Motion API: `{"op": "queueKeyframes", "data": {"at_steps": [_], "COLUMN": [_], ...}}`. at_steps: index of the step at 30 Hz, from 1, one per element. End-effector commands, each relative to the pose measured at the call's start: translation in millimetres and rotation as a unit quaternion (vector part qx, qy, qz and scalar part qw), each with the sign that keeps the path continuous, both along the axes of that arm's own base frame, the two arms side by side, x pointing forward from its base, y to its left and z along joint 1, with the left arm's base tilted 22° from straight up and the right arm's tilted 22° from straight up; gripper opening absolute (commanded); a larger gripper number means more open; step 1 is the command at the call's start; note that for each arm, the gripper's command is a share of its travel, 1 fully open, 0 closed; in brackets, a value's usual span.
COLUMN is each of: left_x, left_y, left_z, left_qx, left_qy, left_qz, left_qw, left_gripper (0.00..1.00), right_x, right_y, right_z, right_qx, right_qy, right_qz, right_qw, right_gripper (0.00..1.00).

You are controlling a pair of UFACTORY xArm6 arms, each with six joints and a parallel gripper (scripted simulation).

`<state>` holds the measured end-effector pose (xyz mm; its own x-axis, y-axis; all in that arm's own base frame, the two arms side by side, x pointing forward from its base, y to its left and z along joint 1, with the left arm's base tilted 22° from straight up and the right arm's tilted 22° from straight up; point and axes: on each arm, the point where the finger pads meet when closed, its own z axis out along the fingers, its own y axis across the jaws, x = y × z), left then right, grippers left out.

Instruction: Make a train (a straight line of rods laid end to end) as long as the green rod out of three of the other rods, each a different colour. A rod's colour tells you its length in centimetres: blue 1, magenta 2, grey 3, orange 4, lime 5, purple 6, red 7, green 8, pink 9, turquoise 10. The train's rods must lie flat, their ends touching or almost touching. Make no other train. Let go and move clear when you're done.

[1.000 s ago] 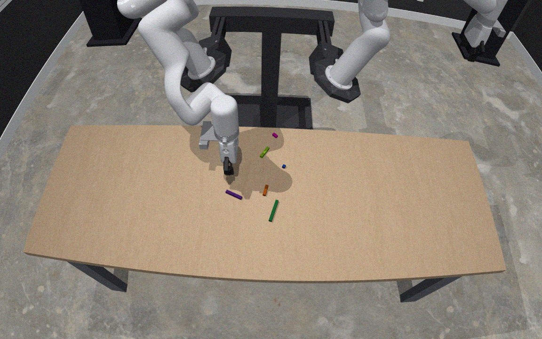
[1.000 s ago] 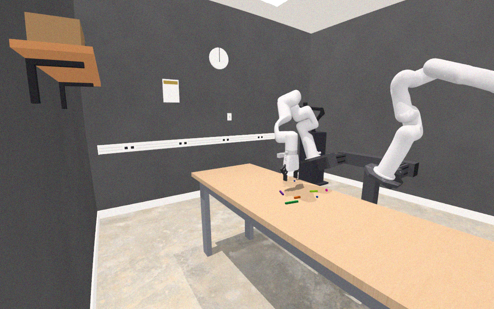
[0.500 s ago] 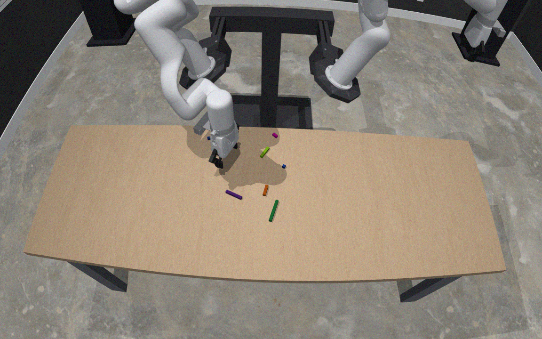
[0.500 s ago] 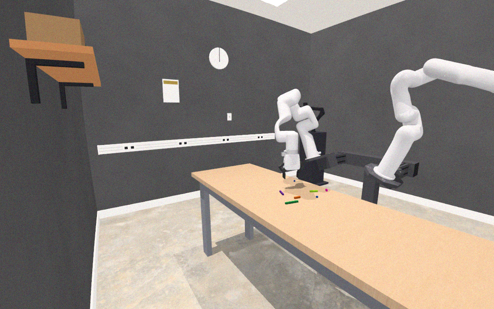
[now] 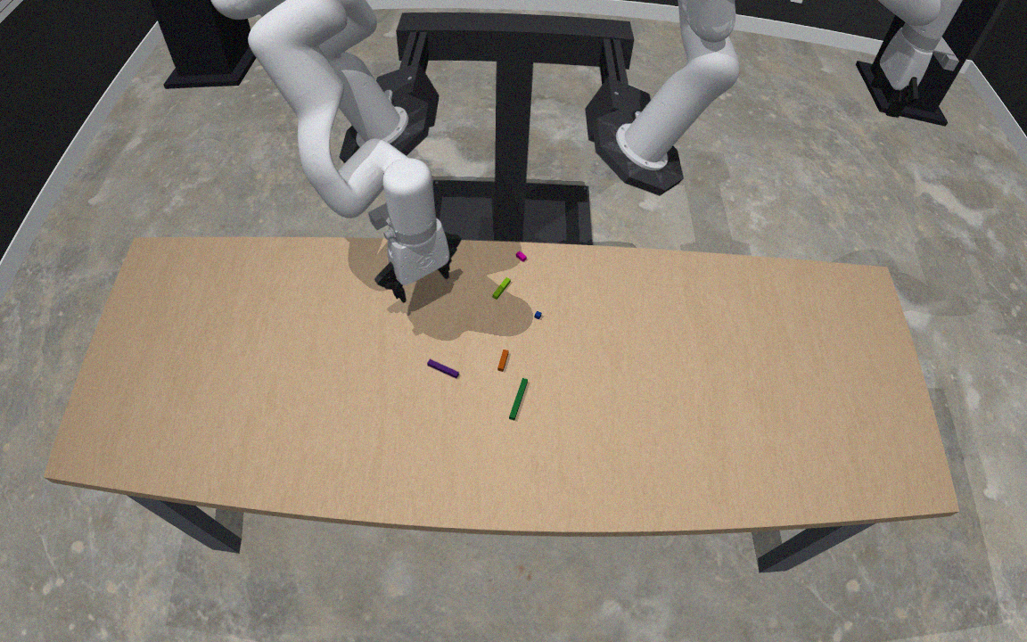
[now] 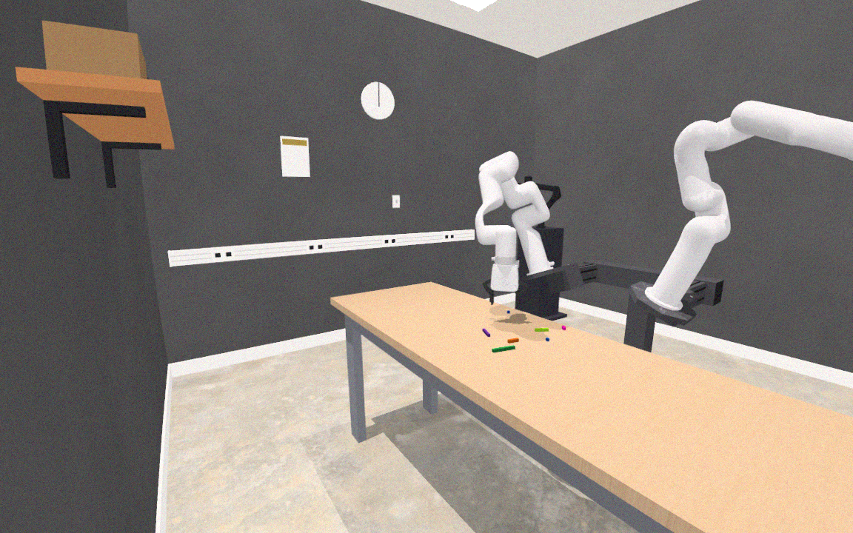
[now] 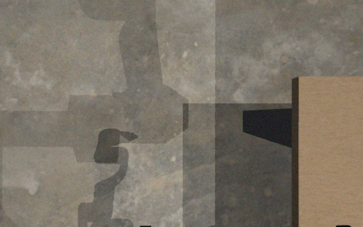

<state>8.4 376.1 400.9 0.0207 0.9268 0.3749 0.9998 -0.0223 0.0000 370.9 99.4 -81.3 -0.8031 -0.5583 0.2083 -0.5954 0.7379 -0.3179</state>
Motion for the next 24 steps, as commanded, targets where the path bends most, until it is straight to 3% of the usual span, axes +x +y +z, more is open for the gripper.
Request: {"op": "queueKeyframes", "data": {"at_steps": [1,4,15,24], "left_x": [0,0,0,0], "left_y": [0,0,0,0], "left_z": [2.2,2.2,2.2,2.2], "left_qx": [0.002,0.002,0.002,0.002], "left_qy": [0.0,0.0,0.0,0.0], "left_qz": [0.0,0.0,0.0,0.0], "left_qw": [1.0,1.0,1.0,1.0], "left_gripper": [1.0,1.0,1.0,1.0], "right_x": [-7,-9,-32,-37], "right_y": [-4,-4,-15,-17], "right_z": [2.7,3.0,6.3,6.9], "right_qx": [0.001,0.002,0.011,0.012], "right_qy": [-0.044,-0.05,-0.117,-0.129], "right_qz": [-0.072,-0.087,-0.259,-0.29], "right_qw": [0.996,0.995,0.959,0.948], "right_gripper": [1.0,1.0,1.0,1.0]}}
